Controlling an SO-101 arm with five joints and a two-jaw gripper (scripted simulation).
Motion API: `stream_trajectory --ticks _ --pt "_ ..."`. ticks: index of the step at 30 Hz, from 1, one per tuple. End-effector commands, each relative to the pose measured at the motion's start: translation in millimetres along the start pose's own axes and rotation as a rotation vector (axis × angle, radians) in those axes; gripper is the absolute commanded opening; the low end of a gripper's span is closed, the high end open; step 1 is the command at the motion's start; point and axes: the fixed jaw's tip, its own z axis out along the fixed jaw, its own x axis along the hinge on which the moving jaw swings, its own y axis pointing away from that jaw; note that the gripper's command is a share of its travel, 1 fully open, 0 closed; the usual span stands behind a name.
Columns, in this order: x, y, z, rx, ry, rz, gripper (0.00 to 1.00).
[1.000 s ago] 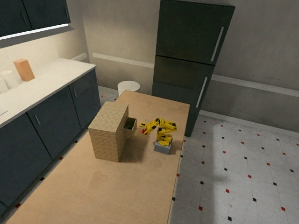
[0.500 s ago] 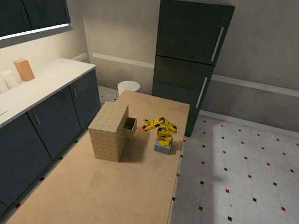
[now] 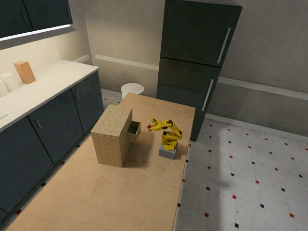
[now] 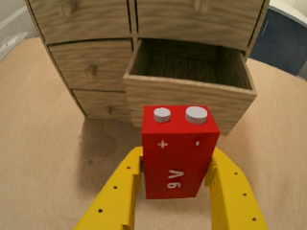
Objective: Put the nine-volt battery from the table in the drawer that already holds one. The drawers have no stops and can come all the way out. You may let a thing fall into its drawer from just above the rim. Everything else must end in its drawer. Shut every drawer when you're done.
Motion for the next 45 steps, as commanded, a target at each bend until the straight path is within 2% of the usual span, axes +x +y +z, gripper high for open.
stream_trajectory --ticks 1,3,15,20,32,45 --pt "-10.1 1.0 -4.3 -0.007 -0.061 -0.011 0.00" --pt "-10.1 1.0 -4.3 -0.007 -0.061 -0.011 0.00" --pt "-20.1 0.6 18.7 -0.002 -0.062 -0.011 0.00" --pt "-20.1 0.6 18.7 -0.002 -0.062 -0.011 0.00" --pt "-30.0 0.2 41.6 0.001 -0.062 -0.011 0.00" --pt "-30.0 0.2 41.6 0.001 -0.061 -0.011 0.00"
